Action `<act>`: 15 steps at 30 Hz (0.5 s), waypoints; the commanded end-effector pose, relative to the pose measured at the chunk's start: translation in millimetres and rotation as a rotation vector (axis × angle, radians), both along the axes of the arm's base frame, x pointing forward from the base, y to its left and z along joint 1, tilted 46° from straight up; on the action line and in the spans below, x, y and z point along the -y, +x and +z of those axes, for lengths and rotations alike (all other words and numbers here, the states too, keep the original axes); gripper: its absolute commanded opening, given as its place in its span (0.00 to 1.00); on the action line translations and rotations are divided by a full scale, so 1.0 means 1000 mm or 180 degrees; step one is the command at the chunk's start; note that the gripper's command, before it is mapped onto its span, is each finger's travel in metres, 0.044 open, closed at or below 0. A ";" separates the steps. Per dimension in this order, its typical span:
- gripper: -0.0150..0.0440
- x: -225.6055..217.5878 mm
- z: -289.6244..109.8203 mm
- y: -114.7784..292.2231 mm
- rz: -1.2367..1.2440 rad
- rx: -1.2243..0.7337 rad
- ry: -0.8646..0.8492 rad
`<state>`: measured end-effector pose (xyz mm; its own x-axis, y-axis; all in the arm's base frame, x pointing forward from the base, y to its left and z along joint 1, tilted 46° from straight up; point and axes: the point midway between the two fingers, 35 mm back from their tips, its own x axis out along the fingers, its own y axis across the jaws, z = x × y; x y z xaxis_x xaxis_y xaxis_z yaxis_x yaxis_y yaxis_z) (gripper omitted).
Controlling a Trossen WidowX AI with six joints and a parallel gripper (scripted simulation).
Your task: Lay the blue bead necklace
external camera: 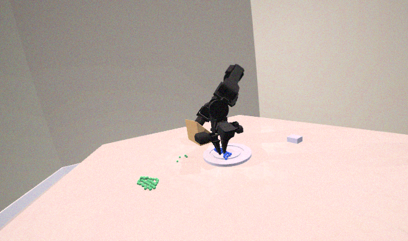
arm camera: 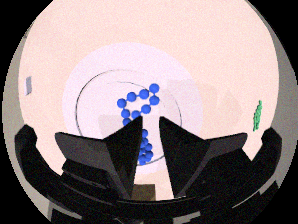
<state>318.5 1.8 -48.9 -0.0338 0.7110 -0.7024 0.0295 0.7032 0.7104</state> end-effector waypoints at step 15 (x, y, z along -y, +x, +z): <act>1.00 0.001 0.002 -0.001 -0.0002 -0.0018 0.0010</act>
